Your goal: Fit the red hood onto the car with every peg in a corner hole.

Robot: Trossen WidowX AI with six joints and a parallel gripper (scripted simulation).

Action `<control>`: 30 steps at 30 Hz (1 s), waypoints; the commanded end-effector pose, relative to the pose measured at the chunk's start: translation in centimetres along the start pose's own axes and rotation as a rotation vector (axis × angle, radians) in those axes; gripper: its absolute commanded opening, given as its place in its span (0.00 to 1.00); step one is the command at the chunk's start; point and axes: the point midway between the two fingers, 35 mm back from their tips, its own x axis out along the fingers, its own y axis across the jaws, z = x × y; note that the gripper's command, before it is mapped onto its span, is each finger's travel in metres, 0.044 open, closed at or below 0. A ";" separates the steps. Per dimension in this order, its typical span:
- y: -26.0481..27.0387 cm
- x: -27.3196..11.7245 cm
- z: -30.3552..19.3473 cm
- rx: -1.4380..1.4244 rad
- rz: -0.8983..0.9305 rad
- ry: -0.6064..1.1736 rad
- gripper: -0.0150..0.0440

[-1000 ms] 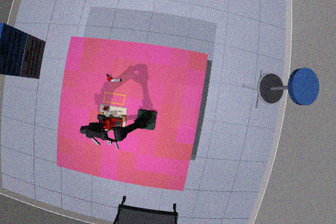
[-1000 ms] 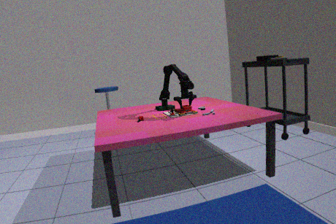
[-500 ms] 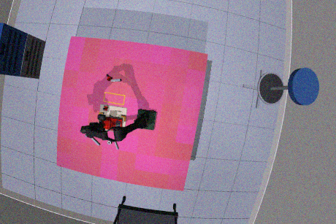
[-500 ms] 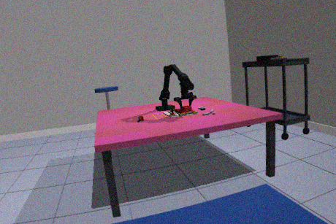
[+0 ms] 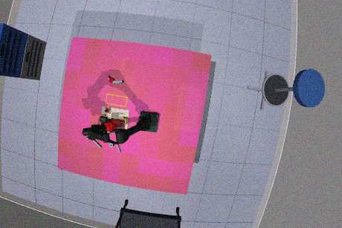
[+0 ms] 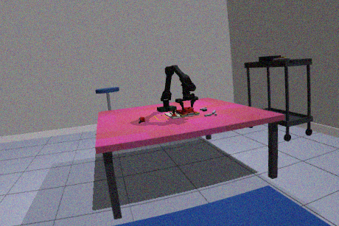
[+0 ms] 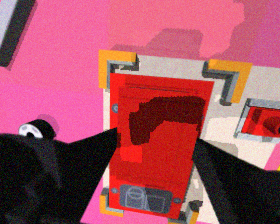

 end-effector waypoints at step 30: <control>0.0 -7.1 0.3 0.000 -0.002 0.022 1.00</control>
